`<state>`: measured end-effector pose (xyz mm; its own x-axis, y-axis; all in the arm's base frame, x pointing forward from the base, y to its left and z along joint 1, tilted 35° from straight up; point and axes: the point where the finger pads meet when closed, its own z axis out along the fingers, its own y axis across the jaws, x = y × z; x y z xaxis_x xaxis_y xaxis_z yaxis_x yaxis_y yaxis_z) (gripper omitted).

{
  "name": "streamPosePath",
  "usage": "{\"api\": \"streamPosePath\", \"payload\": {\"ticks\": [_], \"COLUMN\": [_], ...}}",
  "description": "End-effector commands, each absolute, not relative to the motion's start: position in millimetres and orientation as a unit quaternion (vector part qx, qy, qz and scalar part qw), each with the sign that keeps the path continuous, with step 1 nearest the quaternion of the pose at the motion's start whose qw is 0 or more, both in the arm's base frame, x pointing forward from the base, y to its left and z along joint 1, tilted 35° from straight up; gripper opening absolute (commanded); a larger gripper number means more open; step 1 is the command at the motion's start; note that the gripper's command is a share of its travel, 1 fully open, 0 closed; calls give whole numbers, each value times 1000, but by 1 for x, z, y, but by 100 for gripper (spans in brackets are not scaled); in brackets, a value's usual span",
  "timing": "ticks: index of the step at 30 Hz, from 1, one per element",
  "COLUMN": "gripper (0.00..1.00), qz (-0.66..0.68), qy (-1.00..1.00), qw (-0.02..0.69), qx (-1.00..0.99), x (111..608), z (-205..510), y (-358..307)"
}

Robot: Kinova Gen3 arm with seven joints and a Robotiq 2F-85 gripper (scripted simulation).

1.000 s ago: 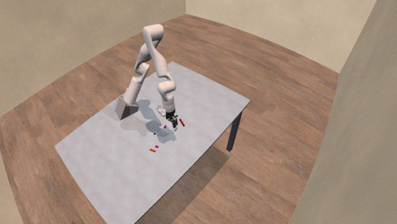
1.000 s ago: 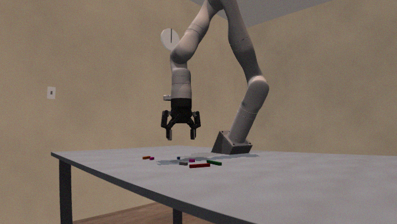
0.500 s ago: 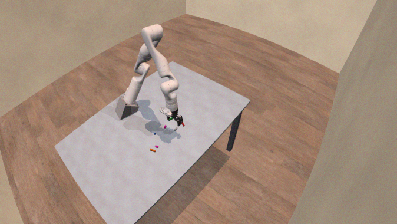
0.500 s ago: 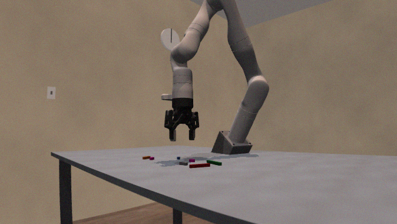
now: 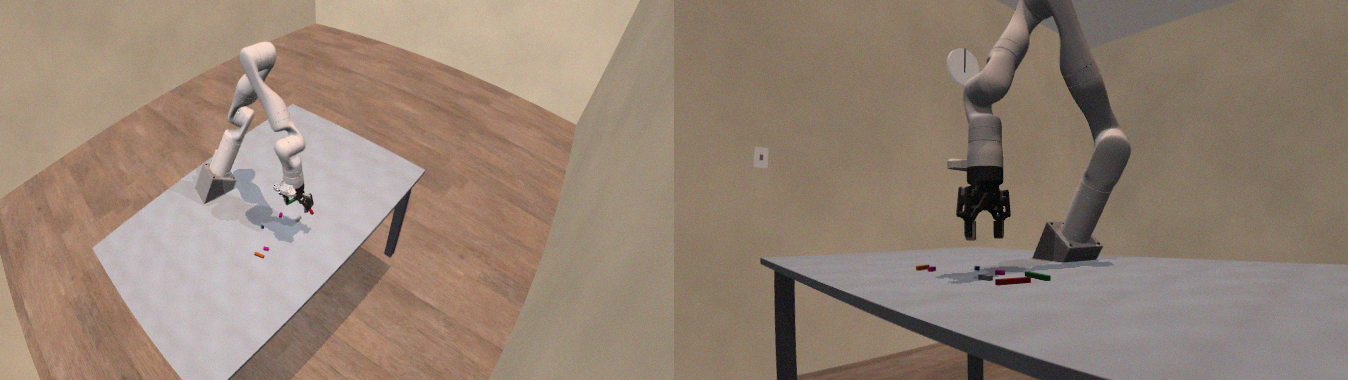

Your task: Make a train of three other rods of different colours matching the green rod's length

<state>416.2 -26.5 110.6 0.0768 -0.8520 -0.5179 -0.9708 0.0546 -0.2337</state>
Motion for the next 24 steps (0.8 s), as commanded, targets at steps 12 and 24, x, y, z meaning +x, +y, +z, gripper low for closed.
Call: {"api": "streamPosePath", "payload": {"ticks": [12,24], "gripper": [24,24], "qz": [105,105], "qy": [667,667], "qw": [279,279], "qx": [-683,-683], "x": [417,417], "z": [111,111], "y": [-26,-26]}}
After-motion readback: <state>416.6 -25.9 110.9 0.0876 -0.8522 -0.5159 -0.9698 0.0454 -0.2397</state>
